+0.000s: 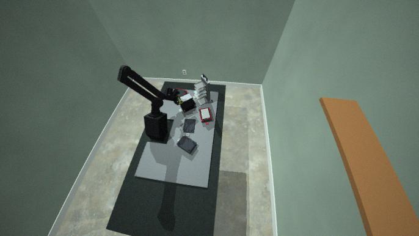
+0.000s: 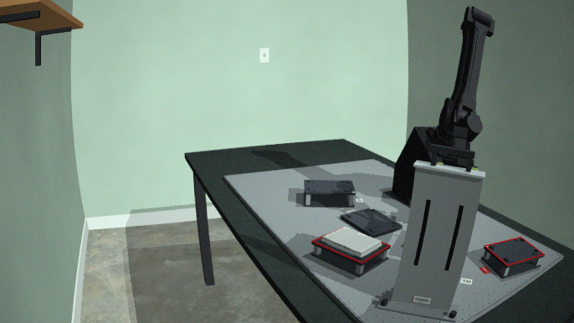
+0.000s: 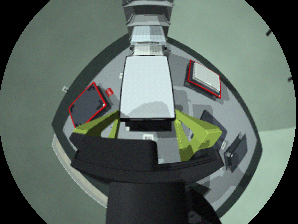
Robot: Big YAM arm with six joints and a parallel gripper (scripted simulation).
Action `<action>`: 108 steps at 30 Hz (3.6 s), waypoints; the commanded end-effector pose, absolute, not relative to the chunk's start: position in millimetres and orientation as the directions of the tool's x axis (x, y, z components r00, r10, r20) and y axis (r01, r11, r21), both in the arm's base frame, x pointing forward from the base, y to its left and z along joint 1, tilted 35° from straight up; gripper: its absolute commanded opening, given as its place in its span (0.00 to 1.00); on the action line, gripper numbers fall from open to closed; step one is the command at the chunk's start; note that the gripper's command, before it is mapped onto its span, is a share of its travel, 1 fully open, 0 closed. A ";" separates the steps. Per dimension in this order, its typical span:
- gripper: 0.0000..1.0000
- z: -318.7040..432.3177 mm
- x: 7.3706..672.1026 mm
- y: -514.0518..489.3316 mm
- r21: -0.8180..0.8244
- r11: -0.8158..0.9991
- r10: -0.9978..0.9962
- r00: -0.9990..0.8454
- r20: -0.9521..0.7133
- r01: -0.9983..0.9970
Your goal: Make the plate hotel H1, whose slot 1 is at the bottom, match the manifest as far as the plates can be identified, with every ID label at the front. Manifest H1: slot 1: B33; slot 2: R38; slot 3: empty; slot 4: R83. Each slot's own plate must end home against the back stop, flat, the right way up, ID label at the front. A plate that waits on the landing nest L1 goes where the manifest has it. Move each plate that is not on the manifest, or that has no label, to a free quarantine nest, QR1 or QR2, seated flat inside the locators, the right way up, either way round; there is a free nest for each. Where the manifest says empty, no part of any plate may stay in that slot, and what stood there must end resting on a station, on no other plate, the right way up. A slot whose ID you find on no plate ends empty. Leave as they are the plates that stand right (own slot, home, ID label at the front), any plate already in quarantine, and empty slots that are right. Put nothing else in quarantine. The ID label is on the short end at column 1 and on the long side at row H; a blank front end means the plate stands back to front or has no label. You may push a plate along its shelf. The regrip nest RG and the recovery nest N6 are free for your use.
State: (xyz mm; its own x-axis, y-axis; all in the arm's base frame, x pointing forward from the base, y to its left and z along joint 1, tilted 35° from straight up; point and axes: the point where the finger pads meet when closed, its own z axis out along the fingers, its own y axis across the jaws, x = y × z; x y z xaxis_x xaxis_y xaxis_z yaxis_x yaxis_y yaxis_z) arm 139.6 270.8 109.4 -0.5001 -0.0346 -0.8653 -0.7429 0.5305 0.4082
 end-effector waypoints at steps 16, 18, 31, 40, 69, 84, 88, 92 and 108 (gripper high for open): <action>0.86 143.3 149.0 270.8 0.397 0.529 -0.003 -0.470 -0.883 -0.750; 0.86 145.2 149.1 269.9 0.397 0.529 -0.003 -0.470 -0.883 -0.750; 0.86 155.7 149.3 264.4 0.397 0.528 0.000 -0.467 -0.884 -0.751; 0.86 164.9 149.1 259.2 0.396 0.527 0.002 -0.465 -0.886 -0.752; 0.86 190.0 148.2 242.6 0.393 0.525 0.006 -0.458 -0.889 -0.755; 0.86 202.4 147.4 233.6 0.390 0.525 0.007 -0.455 -0.891 -0.757; 0.86 206.3 147.2 230.6 0.389 0.525 0.007 -0.453 -0.891 -0.757; 0.86 209.0 147.1 228.0 0.389 0.526 0.004 -0.455 -0.891 -0.757; 0.86 222.5 146.1 218.1 0.385 0.525 0.006 -0.449 -0.894 -0.759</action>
